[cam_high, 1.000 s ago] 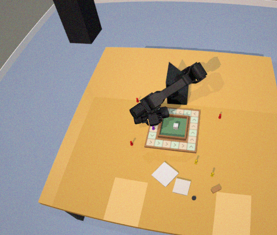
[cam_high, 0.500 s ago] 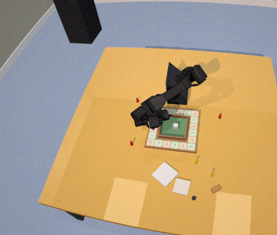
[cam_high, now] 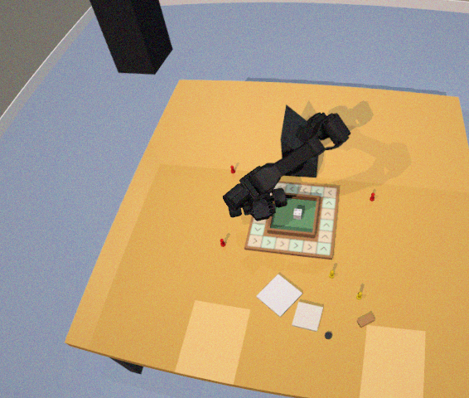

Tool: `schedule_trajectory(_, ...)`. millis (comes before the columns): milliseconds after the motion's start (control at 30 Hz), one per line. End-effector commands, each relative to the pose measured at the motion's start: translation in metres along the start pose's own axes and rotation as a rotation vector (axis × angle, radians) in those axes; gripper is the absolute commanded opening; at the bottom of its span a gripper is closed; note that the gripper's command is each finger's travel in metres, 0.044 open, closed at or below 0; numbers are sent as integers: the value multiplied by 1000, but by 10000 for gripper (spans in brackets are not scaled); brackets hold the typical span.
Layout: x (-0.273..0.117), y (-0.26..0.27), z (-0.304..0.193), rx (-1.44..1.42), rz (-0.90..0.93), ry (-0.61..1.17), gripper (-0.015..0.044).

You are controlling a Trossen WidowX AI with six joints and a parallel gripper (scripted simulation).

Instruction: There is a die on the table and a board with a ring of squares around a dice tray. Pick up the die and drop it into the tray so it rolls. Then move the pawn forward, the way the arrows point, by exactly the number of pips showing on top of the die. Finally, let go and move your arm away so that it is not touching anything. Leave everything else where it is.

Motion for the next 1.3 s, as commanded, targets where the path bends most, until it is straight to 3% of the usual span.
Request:
schedule_trajectory(0,1,1,0,5,4,-4,36)
schedule_trajectory(300,-3,0,1,5,3,-4,0)
schedule_trajectory(833,-125,1,-4,6,-1,0,0)
schedule_trajectory(1033,-125,2,-1,6,-2,1,0)
schedule_trajectory(1267,-103,8,35,4,-14,18,0)
Point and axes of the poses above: the point midway between the two fingers, 35 mm back from their tips, its own x axis out along the fingers, its own y axis across the jaws, z = x × y, the point moved 3 cm from there along -x, back along the fingers, and after that the axes turned 4 degrees about -x, right-handed, at the moved point
